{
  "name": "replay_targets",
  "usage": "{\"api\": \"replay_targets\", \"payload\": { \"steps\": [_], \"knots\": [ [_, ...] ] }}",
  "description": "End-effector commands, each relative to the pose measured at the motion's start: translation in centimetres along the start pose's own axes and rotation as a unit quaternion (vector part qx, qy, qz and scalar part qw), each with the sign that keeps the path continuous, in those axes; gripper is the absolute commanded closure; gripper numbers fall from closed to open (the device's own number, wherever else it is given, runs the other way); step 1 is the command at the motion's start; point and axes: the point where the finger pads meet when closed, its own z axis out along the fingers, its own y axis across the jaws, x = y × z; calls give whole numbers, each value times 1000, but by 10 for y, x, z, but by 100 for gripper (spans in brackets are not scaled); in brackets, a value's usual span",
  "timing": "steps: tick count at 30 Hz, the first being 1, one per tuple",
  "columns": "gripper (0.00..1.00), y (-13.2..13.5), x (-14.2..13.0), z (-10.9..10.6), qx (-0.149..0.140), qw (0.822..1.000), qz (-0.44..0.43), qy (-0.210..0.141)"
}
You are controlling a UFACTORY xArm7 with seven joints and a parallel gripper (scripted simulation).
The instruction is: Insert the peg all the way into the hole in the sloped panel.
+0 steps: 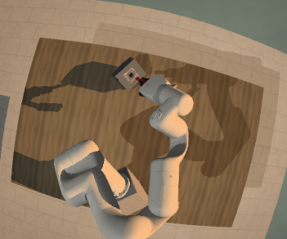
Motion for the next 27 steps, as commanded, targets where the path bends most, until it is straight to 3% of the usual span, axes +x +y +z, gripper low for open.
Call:
{"api": "replay_targets", "payload": {
  "steps": [1,27],
  "knots": [
    [100,-2,0,10,2,1000,-1,1],
    [100,-2,0,42,2,1000,-1,1]
  ]
}}
